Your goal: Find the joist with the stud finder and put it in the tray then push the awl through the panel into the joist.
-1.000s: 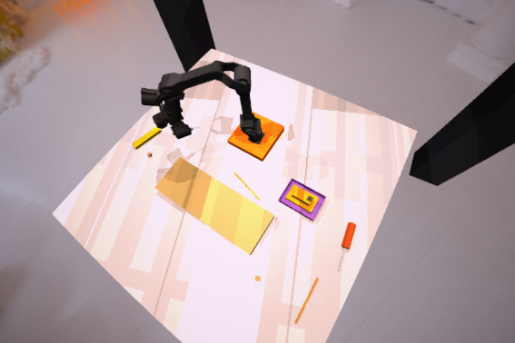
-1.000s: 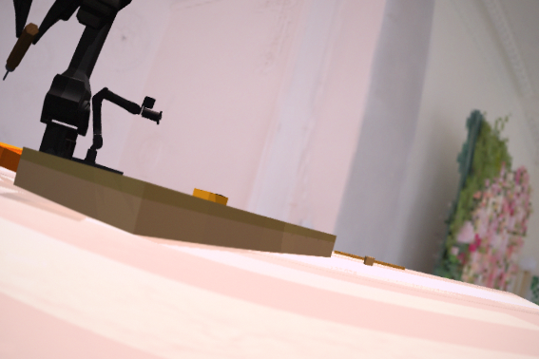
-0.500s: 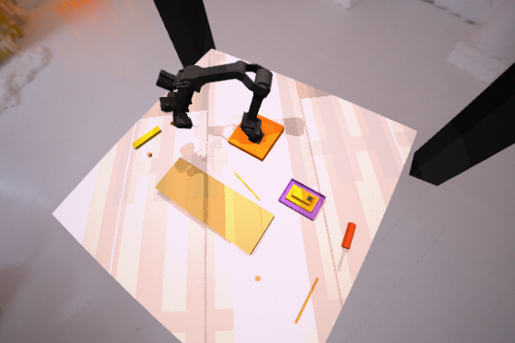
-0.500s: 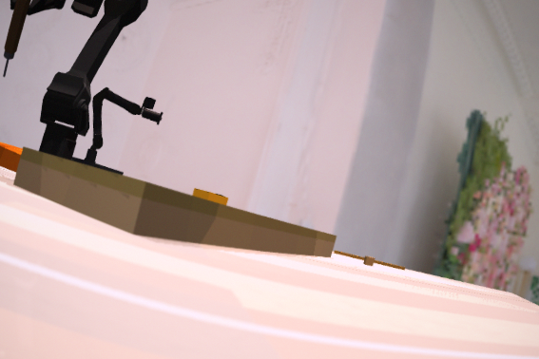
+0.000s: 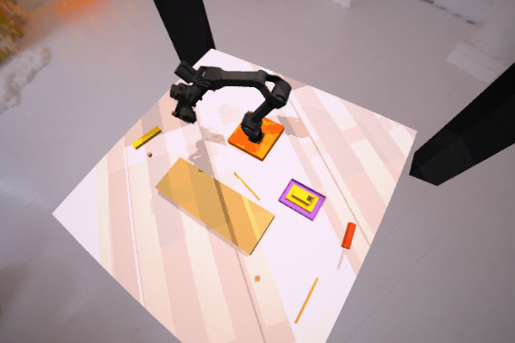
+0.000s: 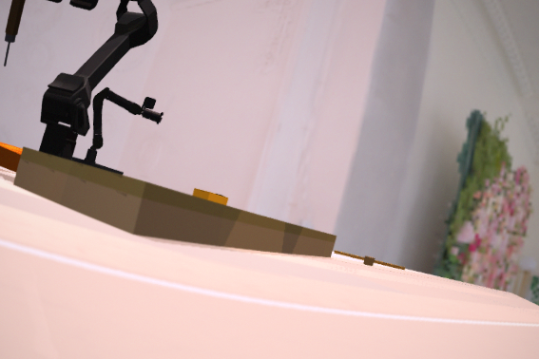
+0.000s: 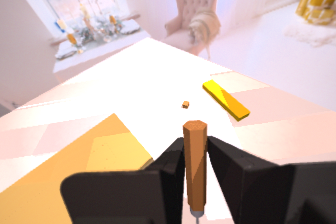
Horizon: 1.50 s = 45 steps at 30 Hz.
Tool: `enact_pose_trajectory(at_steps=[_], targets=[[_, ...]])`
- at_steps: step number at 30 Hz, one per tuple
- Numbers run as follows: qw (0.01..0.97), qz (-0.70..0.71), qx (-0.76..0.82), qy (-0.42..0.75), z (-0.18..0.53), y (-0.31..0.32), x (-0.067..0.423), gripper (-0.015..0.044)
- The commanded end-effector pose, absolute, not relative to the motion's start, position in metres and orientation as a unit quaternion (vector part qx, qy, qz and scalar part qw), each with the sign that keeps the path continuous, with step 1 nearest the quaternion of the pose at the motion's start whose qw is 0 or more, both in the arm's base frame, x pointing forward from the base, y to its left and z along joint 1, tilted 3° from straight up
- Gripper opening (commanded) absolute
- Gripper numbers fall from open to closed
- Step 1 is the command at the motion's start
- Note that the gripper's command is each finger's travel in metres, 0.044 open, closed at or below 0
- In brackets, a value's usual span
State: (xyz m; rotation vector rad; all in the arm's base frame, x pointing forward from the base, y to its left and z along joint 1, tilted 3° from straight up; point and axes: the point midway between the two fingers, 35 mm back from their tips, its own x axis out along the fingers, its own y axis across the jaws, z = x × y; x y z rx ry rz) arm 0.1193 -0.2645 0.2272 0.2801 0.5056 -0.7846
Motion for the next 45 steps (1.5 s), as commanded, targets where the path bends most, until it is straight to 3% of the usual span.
enact_pose_trajectory(at_steps=[1, 13, 45], targets=[[0.89, -0.389, 0.124, 0.202, 0.235, -0.259, 0.112, 0.0], [0.9, -0.416, 0.084, 0.103, 0.247, -0.241, 0.094, 0.0], [0.973, -0.215, 0.02, 0.08, 0.219, -0.222, 0.232, 0.0]])
